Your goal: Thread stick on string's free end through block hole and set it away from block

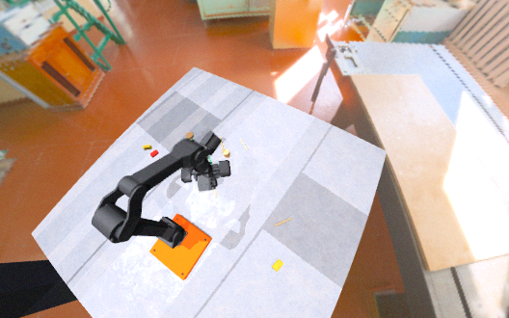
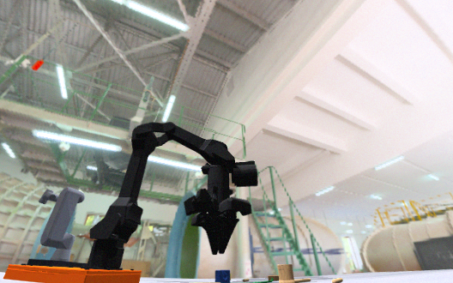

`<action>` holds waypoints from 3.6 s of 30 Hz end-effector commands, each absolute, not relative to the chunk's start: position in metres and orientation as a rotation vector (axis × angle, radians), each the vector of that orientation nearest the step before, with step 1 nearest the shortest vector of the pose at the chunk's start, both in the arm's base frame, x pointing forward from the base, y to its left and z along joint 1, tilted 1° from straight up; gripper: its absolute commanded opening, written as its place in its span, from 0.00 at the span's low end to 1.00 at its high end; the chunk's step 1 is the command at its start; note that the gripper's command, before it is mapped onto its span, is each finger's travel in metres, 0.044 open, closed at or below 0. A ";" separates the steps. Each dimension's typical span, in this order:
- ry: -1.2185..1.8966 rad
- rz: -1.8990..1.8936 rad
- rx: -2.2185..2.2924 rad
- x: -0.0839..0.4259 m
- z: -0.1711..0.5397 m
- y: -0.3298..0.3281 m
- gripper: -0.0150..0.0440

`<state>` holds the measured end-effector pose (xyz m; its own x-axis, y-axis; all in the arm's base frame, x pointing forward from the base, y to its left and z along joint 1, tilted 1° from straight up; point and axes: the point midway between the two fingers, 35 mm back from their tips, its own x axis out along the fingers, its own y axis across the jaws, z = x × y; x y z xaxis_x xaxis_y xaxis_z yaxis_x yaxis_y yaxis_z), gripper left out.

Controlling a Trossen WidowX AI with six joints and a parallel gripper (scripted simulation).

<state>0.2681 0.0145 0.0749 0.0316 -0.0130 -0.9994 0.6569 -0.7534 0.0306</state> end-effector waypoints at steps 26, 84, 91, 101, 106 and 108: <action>0.640 -1.780 1.819 0.270 0.029 0.013 0.46; 0.648 -1.776 1.823 0.270 0.050 0.014 0.25; 0.648 -1.776 1.823 0.270 0.059 0.014 0.25; 0.648 -1.776 1.823 0.268 0.072 0.014 0.25; 0.648 -1.776 1.823 0.268 0.077 0.014 0.25; 0.654 -1.784 1.812 0.267 0.072 0.014 0.25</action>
<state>0.2668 0.0143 0.0726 0.0222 -0.0136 -0.9997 0.6567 -0.7537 0.0249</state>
